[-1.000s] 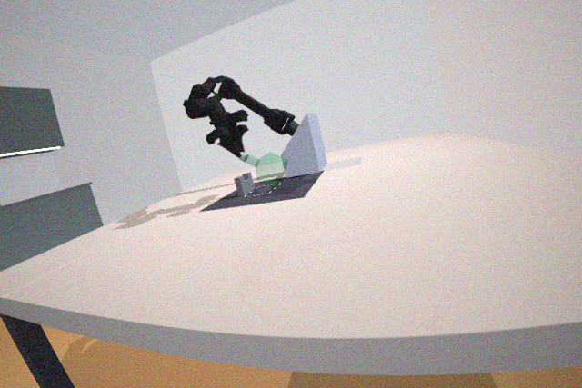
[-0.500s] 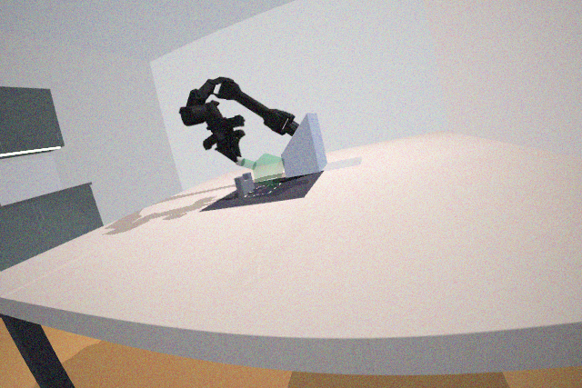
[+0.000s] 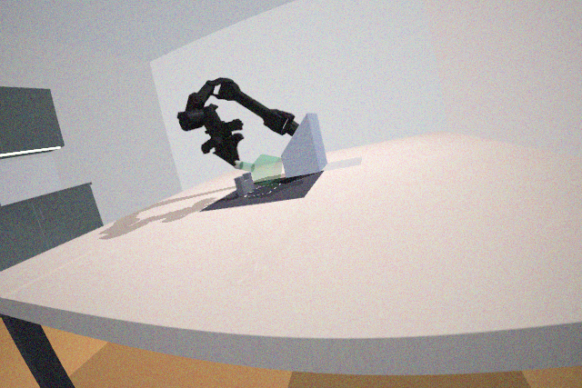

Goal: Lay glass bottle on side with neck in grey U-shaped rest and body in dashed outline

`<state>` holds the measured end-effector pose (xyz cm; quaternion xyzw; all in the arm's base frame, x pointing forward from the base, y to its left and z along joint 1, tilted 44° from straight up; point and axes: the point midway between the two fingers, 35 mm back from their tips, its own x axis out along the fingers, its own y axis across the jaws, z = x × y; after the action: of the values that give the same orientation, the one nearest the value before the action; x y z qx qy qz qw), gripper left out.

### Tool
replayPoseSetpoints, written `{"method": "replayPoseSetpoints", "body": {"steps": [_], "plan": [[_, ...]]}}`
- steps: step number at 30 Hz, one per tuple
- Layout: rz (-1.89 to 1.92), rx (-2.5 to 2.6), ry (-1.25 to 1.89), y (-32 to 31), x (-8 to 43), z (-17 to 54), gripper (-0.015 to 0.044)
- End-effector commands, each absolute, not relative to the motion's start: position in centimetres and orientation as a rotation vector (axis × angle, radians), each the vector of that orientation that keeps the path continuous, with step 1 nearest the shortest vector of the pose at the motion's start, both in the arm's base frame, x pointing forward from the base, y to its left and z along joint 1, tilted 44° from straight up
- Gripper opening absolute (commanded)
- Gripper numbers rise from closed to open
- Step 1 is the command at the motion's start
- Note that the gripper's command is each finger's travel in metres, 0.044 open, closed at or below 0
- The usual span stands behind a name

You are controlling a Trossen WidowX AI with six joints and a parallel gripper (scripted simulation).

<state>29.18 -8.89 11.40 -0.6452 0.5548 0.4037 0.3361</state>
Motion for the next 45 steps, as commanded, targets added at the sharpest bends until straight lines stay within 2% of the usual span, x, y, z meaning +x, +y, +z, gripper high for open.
{"method": "replayPoseSetpoints", "body": {"steps": [1,45], "plan": [[1.055,-1.684,1.448,-9.2,29.2,11.3,0.0111],[1.035,-1.671,1.452,-11.9,29.6,10.9,0.0111]]}}
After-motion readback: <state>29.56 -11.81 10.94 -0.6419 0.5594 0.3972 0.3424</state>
